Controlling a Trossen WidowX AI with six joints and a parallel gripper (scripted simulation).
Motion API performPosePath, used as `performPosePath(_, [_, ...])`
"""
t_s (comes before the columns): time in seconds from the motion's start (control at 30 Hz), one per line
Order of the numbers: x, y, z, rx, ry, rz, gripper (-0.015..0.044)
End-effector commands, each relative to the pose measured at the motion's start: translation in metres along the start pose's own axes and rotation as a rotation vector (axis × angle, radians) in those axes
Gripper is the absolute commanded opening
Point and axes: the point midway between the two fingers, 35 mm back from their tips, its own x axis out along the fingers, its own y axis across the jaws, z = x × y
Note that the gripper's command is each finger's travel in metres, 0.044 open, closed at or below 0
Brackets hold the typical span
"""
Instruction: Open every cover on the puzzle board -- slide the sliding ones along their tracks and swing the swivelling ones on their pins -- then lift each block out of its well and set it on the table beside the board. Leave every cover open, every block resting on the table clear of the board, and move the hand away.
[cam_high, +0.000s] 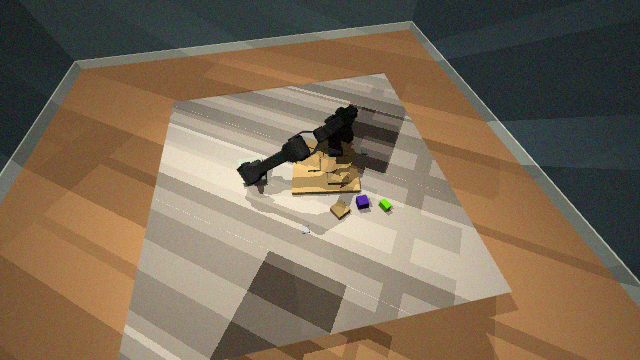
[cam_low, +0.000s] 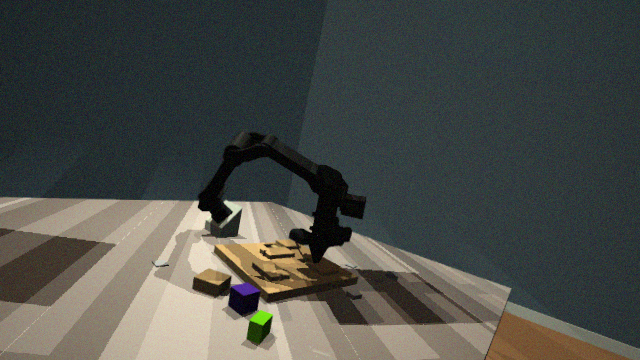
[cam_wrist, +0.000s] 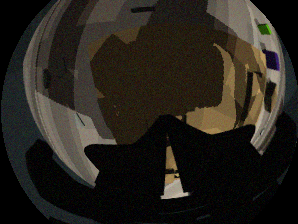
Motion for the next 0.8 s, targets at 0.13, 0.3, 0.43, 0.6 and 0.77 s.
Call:
performPosePath(0.13, [0.001,-0.001,0.008,-0.002,-0.002,-0.006,0.0])
performPosePath(0.3, [-0.004,-0.001,0.009,-0.002,-0.002,-0.005,0.0])
performPosePath(0.43, [-0.009,-0.001,0.01,-0.002,-0.002,-0.005,0.0])
performPosePath(0.6, [-0.016,-0.001,0.011,-0.002,-0.002,-0.005,0.0])
performPosePath(0.77, [-0.022,-0.001,0.012,-0.002,-0.002,-0.004,0.0])
